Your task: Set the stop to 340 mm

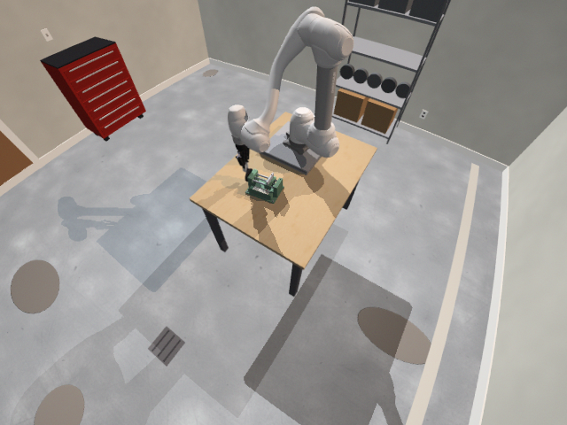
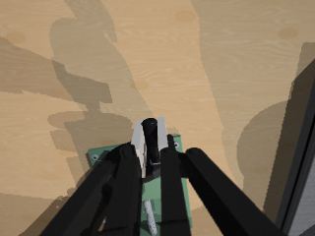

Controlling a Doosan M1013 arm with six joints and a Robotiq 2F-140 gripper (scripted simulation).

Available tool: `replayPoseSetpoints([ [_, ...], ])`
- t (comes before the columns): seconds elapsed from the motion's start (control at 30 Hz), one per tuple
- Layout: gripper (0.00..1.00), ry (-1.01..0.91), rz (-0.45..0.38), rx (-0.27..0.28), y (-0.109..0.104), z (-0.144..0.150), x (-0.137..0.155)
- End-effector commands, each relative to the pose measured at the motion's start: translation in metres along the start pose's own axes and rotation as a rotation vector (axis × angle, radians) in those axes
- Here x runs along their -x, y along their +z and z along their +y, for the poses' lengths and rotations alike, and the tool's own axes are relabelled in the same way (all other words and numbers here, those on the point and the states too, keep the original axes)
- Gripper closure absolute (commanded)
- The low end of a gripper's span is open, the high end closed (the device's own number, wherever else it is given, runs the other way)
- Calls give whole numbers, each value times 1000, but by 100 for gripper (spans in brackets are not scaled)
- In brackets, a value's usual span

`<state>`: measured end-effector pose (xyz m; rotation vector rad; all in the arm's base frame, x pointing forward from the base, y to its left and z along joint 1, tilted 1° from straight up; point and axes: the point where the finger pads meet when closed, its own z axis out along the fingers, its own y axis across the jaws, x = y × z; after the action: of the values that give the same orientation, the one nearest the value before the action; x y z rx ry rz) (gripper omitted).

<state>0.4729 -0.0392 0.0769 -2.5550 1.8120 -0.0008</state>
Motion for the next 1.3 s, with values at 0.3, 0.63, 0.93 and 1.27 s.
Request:
replayPoseSetpoints([
  [0.3,96,-2,2,-12,-11,-29,1],
  [0.63,96,-2,2,-12,-4,-45,1],
  [0.93,96,-2,2,-12,5,-52,1],
  [1.27,96,-2,2,-12,21,-56,1],
])
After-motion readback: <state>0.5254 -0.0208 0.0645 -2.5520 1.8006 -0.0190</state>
